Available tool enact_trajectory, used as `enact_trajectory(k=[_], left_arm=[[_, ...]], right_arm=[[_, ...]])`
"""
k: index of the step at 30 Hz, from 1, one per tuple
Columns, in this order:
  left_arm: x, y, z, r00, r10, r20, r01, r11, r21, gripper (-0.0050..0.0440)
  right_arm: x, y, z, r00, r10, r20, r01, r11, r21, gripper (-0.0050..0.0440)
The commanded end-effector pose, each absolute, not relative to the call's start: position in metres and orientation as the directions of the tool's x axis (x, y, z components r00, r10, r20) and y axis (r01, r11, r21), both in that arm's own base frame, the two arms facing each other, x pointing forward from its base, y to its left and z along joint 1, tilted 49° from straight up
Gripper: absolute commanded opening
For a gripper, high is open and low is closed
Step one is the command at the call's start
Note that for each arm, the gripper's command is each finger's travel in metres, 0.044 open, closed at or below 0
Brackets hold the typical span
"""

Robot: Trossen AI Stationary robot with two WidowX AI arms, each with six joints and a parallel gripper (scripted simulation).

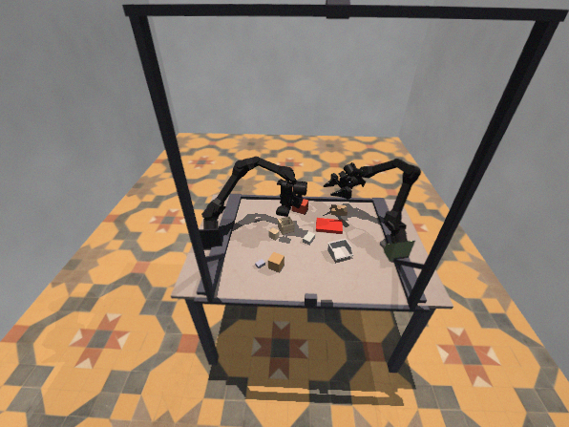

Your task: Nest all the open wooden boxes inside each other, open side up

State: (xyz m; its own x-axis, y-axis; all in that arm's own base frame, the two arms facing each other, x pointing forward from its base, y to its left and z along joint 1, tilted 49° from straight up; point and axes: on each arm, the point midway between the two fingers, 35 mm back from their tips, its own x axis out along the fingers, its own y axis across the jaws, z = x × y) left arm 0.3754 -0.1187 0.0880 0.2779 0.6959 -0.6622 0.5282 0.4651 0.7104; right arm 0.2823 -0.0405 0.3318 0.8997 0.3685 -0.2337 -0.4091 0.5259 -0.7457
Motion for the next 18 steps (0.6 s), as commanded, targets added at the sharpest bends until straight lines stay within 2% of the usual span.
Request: enact_trajectory(k=[1, 6, 8, 12, 18], left_arm=[[0.3757, -0.1267, 0.0989, 0.283, 0.695, -0.661, 0.359, 0.563, 0.745, -0.005], [0.374, -0.1295, 0.102, 0.283, 0.695, -0.661, 0.193, 0.634, 0.749, -0.005], [0.374, -0.1295, 0.102, 0.283, 0.695, -0.661, 0.193, 0.634, 0.749, -0.005], [0.3725, -0.1319, 0.1047, 0.283, 0.695, -0.661, 0.011, 0.686, 0.727, -0.005], [0.3723, -0.1322, 0.1051, 0.283, 0.696, -0.66, -0.01, 0.691, 0.723, -0.005]], right_arm=[[0.2786, -0.0387, 0.3397, 0.906, 0.364, -0.217, -0.389, 0.51, -0.768, 0.04], [0.2786, -0.0387, 0.3397, 0.906, 0.364, -0.217, -0.389, 0.51, -0.768, 0.04], [0.2786, -0.0387, 0.3397, 0.906, 0.364, -0.217, -0.389, 0.51, -0.768, 0.04], [0.2786, -0.0387, 0.3397, 0.906, 0.364, -0.217, -0.389, 0.51, -0.768, 0.04], [0.2786, -0.0387, 0.3397, 0.906, 0.364, -0.217, -0.389, 0.51, -0.768, 0.04]])
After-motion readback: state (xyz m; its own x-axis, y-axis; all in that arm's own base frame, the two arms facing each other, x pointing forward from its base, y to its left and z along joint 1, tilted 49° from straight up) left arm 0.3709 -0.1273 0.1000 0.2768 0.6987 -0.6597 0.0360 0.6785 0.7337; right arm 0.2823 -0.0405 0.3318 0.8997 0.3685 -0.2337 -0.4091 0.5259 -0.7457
